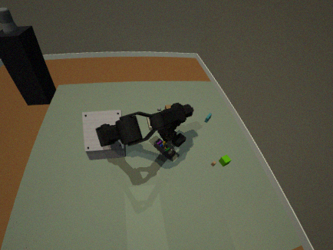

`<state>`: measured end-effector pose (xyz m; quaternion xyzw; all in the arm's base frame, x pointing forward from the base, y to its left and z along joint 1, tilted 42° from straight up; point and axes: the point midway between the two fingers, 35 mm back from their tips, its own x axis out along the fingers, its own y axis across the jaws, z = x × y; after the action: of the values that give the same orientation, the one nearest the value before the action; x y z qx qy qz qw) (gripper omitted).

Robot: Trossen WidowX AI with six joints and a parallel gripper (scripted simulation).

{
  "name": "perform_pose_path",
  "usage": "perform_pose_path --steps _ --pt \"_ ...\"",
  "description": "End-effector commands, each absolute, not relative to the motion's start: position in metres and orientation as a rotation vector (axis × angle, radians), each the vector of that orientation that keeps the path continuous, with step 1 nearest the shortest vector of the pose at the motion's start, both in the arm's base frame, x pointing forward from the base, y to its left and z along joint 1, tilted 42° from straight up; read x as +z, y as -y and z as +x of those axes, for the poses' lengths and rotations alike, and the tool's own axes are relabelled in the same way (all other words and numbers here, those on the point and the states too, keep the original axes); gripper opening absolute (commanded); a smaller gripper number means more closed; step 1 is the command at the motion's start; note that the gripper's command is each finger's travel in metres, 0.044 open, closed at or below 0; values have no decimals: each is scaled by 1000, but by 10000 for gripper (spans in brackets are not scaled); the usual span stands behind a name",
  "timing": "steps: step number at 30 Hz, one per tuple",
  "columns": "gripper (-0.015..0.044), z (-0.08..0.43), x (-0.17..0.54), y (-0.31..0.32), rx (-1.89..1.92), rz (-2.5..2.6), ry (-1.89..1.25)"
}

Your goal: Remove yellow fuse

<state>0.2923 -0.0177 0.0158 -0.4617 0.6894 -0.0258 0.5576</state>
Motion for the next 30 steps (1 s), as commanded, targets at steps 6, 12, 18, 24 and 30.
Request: perform_pose_path --steps 6,12,18,24,30 --pt "0 295 18 7 -60 -1079 -1618" --pt "0 304 0 -20 -49 -1073 -1615" --pt "0 308 -20 -47 -42 -1069 -1613" --pt "0 309 -42 -73 -38 -1066 -1613" --pt "0 306 -65 -99 -39 -1065 -1614"
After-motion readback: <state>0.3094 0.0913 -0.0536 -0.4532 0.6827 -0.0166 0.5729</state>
